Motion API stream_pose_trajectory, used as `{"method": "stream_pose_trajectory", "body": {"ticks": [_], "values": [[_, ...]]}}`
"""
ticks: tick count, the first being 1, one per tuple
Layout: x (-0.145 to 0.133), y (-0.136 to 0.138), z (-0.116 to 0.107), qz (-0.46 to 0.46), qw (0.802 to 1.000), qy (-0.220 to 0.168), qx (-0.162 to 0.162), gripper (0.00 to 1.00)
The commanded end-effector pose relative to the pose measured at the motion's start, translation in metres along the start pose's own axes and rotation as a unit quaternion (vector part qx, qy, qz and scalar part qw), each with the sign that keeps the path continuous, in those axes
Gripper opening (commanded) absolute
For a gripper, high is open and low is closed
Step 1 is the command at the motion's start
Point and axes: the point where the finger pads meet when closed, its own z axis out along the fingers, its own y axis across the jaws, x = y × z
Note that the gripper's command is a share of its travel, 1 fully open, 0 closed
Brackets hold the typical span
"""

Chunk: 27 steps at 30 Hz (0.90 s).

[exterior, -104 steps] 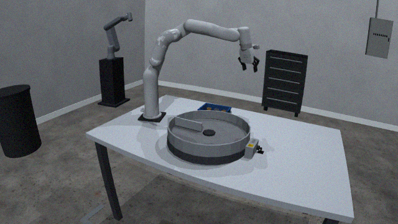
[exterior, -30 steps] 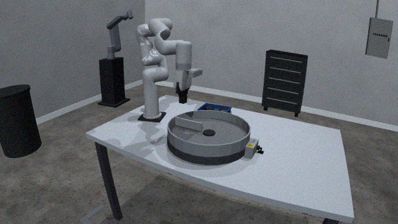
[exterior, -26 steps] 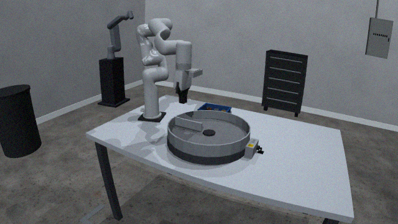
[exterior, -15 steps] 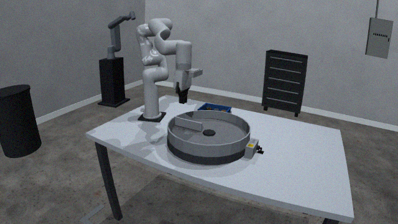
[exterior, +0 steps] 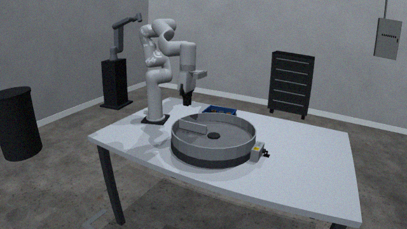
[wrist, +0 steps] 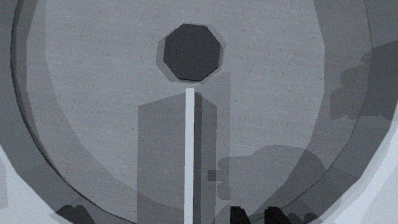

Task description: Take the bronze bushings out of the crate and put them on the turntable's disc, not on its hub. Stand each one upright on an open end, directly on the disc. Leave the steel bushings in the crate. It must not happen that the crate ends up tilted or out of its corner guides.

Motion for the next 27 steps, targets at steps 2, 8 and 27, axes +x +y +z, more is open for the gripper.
{"method": "stream_pose_trajectory", "body": {"ticks": [2,8,27], "values": [[0.001,0.0005,-0.0016,0.0,1.0,0.002,-0.001,0.14],[0.001,0.0005,-0.0016,0.0,1.0,0.002,-0.001,0.14],[0.0007,-0.0052,-0.0007,0.004,1.0,0.002,-0.001,0.41]]}}
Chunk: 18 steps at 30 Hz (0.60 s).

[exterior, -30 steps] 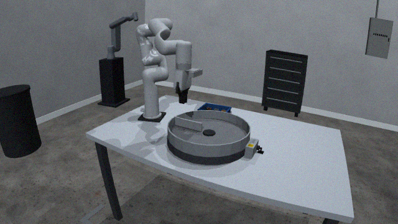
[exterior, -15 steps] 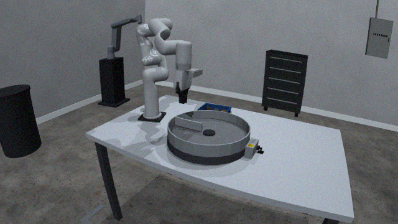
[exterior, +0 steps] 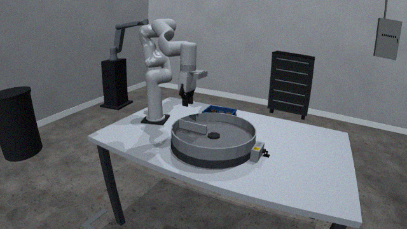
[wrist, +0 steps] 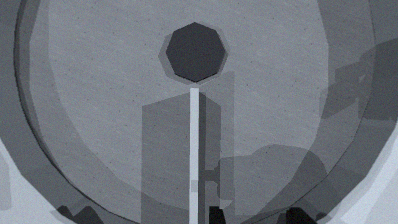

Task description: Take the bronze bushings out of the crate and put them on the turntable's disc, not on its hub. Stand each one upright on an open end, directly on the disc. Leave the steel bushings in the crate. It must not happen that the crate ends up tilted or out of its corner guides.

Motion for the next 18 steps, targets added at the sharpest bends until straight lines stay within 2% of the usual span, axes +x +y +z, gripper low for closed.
{"method": "stream_pose_trajectory", "body": {"ticks": [1,7,15,18], "values": [[0.001,-0.002,-0.001,0.002,1.0,0.002,-0.001,0.41],[-0.001,-0.022,0.002,0.016,1.0,0.002,-0.001,0.41],[-0.007,-0.069,0.011,0.048,0.999,0.002,-0.001,0.41],[-0.008,-0.076,0.012,0.053,0.999,0.002,-0.001,0.41]]}}
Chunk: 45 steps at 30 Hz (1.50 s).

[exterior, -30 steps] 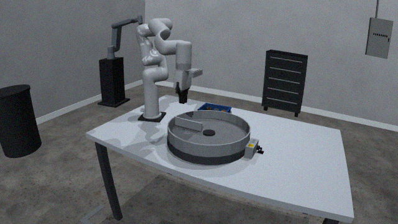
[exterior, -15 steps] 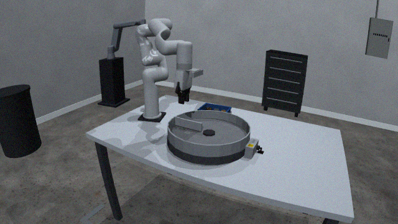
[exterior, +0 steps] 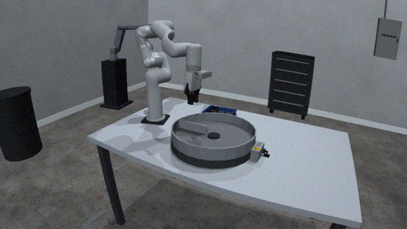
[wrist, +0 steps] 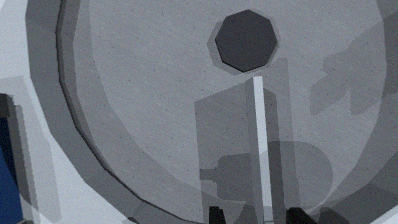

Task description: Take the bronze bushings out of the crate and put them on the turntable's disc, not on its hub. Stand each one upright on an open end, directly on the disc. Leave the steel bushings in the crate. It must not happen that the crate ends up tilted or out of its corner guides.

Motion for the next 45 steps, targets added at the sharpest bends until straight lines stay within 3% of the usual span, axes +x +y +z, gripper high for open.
{"method": "stream_pose_trajectory", "body": {"ticks": [1,14,16,31,33,45], "values": [[-0.003,-0.019,0.002,0.015,1.0,0.003,-0.003,0.41],[-0.025,-0.128,0.022,0.092,0.996,0.003,-0.002,0.41],[-0.025,-0.128,0.022,0.092,0.996,0.003,-0.002,0.41],[-0.053,-0.258,0.047,0.182,0.983,0.003,-0.002,0.41],[-0.053,-0.258,0.047,0.182,0.983,0.003,-0.002,0.41],[-0.067,-0.331,0.06,0.232,0.973,0.003,-0.002,0.41]]}}
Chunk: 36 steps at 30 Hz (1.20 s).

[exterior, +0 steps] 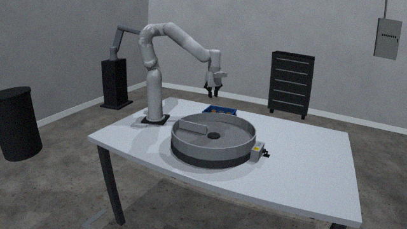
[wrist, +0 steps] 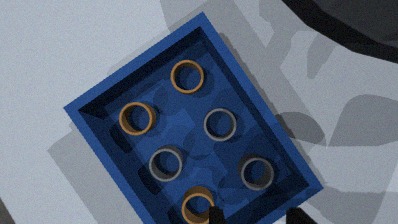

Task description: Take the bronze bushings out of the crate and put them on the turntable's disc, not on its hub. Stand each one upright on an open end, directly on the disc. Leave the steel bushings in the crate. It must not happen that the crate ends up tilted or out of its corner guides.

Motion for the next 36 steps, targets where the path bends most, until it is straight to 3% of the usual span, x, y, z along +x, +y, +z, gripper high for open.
{"method": "stream_pose_trajectory", "body": {"ticks": [1,36], "values": [[-0.009,-0.016,0.002,0.013,1.0,0.002,0.0,0.41],[-0.021,-0.031,0.005,0.024,1.0,0.002,0.0,0.41]]}}
